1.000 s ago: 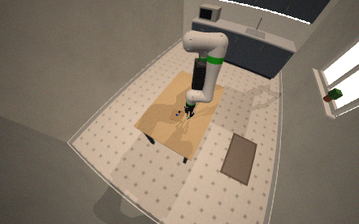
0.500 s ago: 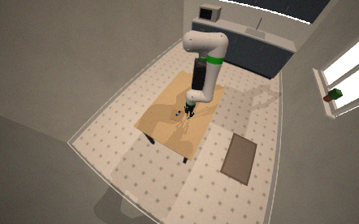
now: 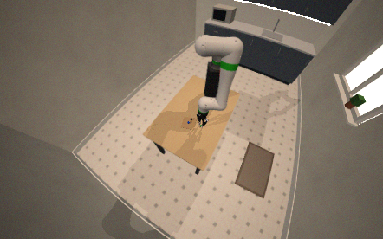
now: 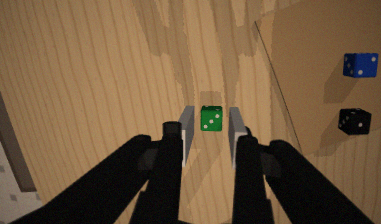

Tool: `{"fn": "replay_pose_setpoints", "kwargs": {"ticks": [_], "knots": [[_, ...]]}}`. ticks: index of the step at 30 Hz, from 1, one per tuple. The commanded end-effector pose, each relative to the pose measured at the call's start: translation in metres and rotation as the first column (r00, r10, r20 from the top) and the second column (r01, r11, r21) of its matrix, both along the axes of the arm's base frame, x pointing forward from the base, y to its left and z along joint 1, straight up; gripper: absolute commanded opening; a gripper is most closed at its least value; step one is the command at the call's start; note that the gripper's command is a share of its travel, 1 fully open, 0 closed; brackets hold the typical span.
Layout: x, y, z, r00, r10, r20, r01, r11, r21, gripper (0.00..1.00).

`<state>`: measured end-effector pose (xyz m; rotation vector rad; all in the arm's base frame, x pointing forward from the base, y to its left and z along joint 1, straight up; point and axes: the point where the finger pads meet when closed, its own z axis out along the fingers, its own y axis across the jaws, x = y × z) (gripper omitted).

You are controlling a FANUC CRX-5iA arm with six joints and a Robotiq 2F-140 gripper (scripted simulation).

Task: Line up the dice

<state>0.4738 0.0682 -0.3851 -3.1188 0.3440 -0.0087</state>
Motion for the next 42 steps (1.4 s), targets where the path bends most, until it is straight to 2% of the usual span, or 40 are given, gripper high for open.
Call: {"fn": "replay_pose_setpoints", "kwargs": {"ticks": [1,11,42], "knots": [[0.0003,0.0000,-0.0039,1.000,0.000,0.000,0.000,1.000,0.000,0.21],[0.0003,0.0000,-0.0134,1.000,0.000,0.000,0.000,1.000,0.000,0.21],[0.0003,0.0000,-0.0136,1.000,0.000,0.000,0.000,1.000,0.000,0.21]]}}
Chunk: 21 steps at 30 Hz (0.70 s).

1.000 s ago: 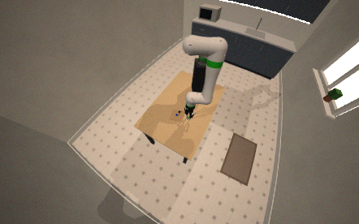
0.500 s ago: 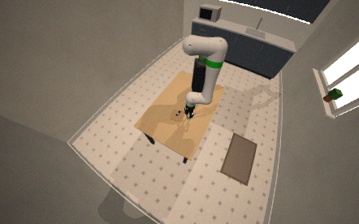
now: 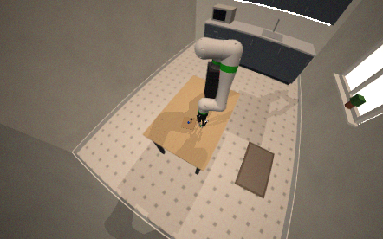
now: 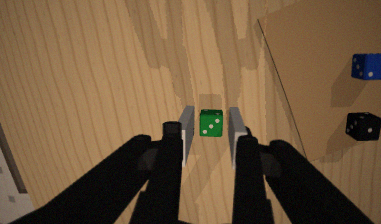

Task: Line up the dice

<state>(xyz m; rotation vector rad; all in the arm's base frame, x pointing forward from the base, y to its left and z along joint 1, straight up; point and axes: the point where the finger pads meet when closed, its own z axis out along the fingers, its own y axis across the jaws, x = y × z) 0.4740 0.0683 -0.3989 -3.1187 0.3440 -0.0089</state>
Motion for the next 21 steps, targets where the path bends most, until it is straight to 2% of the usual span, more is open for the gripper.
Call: {"fn": "replay_pose_setpoints", "kwargs": {"ticks": [1,8,9,21], "knots": [[0.0002,-0.0001,0.0001,1.000,0.000,0.000,0.000,1.000,0.000,0.21],[0.0002,-0.0001,0.0001,1.000,0.000,0.000,0.000,1.000,0.000,0.21],[0.0002,-0.0001,0.0001,1.000,0.000,0.000,0.000,1.000,0.000,0.09],[0.0002,-0.0001,0.0001,1.000,0.000,0.000,0.000,1.000,0.000,0.09]]}}
